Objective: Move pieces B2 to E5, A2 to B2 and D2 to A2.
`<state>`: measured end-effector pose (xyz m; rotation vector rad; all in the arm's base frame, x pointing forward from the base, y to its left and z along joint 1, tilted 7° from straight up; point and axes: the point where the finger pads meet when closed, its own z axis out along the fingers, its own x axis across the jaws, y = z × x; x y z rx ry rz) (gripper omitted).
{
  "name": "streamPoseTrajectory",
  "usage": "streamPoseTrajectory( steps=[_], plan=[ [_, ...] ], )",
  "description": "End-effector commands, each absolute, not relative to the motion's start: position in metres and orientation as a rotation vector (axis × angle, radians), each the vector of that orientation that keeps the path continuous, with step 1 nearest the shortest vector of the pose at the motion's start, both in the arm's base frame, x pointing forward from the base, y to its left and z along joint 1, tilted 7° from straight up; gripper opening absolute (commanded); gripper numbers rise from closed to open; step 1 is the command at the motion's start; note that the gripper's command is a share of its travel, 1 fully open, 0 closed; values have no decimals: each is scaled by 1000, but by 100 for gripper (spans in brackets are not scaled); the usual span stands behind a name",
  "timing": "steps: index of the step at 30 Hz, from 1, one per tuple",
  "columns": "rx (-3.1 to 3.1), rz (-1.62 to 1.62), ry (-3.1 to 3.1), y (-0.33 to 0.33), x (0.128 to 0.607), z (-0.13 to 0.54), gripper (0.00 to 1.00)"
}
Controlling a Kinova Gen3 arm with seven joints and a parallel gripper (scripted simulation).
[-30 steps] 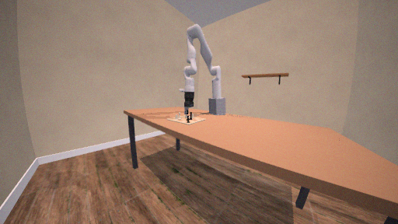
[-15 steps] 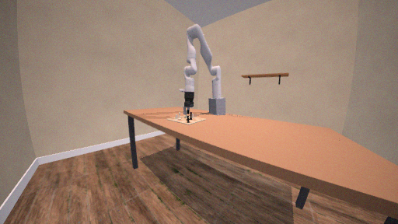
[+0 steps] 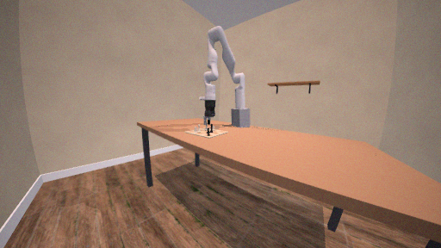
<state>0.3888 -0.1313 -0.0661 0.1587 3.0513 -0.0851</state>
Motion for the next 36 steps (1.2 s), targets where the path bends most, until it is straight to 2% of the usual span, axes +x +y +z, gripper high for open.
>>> streamPoseTrajectory(
  steps=[1,13,23,24,36],
  plan=[
    [158,-87,3035,-132,394,-57,79],
    [158,-87,3035,-128,388,3,79],
    [158,-87,3035,-127,387,13,79],
    [158,-87,3035,-127,387,13,100],
    [158,-87,3035,-127,387,13,100]
  ],
)
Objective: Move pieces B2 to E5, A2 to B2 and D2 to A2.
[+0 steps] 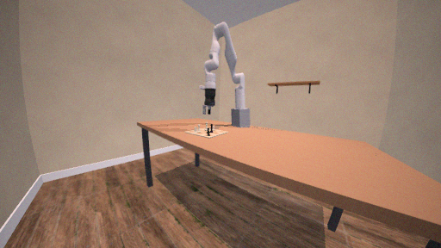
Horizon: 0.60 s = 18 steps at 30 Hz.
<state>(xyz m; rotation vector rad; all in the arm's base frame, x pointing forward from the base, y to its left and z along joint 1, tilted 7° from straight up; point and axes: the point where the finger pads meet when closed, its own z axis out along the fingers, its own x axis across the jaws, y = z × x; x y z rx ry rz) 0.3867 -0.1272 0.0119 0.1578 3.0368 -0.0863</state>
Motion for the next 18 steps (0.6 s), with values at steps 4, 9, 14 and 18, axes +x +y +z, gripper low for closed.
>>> streamPoseTrajectory(
  steps=[4,9,14,18],
  plan=[
    [158,-87,3035,-127,387,13,100],
    [158,-87,3035,-127,387,13,100],
    [187,-86,3035,-128,387,12,100],
    [218,-86,3034,-129,387,12,100]
  ],
)
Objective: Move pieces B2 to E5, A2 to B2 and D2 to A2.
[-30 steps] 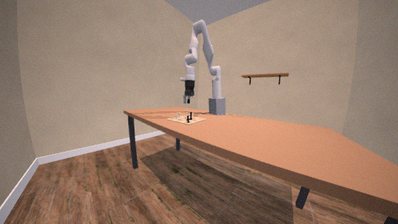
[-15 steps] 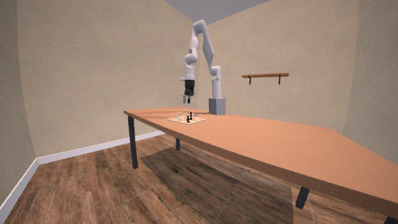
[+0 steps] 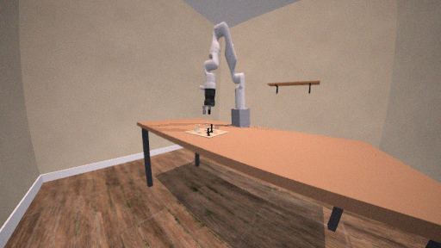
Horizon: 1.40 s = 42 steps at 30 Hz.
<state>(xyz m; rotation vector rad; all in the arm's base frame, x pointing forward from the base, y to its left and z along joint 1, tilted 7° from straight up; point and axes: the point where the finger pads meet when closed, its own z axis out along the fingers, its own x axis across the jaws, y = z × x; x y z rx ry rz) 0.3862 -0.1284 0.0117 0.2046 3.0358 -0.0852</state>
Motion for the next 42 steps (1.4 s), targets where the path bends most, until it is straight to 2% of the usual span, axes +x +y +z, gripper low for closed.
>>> streamPoseTrajectory(
  steps=[1,19,30,42],
  plan=[
    [238,-86,3034,-129,387,12,100],
    [1041,-79,2883,-143,389,6,100],
    [1808,-48,2471,-146,408,5,100],
    [2286,12,2013,-142,438,9,100]
  ],
)
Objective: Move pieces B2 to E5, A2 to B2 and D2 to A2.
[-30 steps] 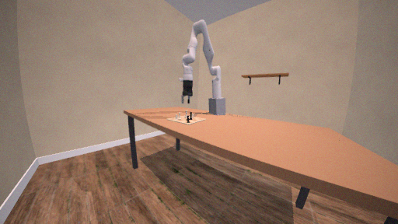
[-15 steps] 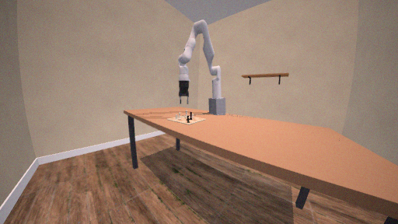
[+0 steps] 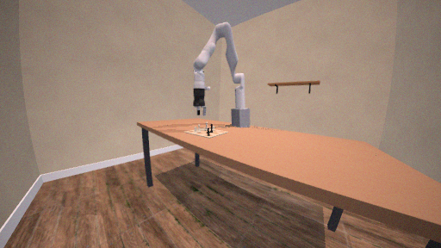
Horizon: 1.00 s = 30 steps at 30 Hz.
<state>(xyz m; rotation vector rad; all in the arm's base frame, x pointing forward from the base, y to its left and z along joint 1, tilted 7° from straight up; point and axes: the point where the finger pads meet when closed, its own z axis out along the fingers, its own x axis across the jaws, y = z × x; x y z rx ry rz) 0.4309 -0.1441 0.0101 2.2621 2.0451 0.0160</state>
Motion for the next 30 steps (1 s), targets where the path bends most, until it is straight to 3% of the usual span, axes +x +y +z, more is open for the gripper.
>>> streamPoseTrajectory(
  steps=[1,24,25,30],
  plan=[
    [2318,18,1974,-141,441,10,100],
    [2530,73,1674,-137,465,15,100],
    [2530,73,1674,-137,465,15,79],
    [2530,73,1674,-137,465,15,79]
  ],
)
